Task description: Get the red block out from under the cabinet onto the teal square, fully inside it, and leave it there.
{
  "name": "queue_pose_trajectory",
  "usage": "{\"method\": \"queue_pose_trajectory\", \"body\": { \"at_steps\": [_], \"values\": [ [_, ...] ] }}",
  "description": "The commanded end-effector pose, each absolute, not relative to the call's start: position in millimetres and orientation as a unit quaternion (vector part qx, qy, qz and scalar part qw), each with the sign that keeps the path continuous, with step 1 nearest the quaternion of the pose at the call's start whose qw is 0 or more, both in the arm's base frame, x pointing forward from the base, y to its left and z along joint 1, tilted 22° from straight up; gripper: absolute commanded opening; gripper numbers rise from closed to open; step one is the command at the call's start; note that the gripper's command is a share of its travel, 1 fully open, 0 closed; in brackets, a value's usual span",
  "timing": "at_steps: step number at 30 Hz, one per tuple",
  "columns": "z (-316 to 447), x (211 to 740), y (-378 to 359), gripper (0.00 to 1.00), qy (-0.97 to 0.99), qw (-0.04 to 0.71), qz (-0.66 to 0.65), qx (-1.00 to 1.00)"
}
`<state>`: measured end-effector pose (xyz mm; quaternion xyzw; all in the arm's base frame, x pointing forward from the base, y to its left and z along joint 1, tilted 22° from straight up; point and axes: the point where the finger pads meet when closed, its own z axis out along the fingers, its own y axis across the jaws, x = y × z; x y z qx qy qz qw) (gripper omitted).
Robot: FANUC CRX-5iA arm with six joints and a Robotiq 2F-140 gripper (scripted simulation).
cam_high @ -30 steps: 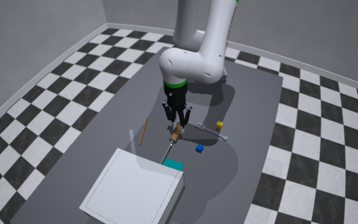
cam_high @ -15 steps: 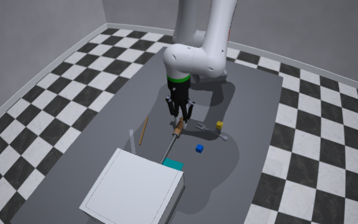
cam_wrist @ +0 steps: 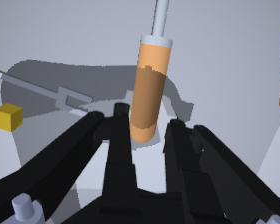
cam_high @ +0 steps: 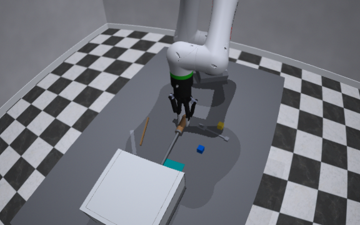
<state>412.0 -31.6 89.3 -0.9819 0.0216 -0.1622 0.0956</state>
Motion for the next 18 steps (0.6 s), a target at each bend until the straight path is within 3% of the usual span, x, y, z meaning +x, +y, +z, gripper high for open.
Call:
{"method": "queue_pose_trajectory", "body": {
  "at_steps": [1, 18],
  "values": [
    [88.4, 408.6, -31.3, 0.0, 0.022, 0.095, -0.162, -0.982],
    [86.1, 401.7, -30.8, 0.0, 0.022, 0.095, -0.162, -0.982]
  ]
}}
